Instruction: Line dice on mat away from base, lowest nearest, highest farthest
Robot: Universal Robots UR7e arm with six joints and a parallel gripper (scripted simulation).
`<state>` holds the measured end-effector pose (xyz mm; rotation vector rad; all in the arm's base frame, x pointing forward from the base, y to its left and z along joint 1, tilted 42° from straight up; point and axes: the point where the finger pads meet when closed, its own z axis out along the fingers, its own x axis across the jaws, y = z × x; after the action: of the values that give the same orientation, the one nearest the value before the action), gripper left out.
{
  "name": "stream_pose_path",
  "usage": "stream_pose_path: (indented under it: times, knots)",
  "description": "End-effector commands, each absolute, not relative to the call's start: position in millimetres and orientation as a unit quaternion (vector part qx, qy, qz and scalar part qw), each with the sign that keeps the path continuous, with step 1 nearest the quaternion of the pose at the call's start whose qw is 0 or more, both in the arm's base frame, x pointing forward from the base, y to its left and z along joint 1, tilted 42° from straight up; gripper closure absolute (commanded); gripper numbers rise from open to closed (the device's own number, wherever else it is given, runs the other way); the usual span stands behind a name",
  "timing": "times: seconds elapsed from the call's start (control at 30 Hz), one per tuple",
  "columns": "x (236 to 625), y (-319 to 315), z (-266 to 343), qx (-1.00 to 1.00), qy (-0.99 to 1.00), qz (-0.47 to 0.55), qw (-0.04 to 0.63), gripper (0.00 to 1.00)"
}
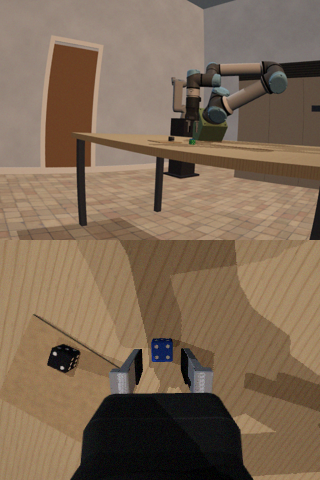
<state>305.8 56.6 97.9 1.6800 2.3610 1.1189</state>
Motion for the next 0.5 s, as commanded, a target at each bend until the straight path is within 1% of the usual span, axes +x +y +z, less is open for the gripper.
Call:
stream_pose_path:
  times: [0.0, 0.47]
  knots:
    - [308.8, 60.2, 93.2, 0.541, 0.760, 0.360, 0.018, 0.21]
    - [315.3, 68.6, 82.1, 0.541, 0.760, 0.360, 0.018, 0.21]
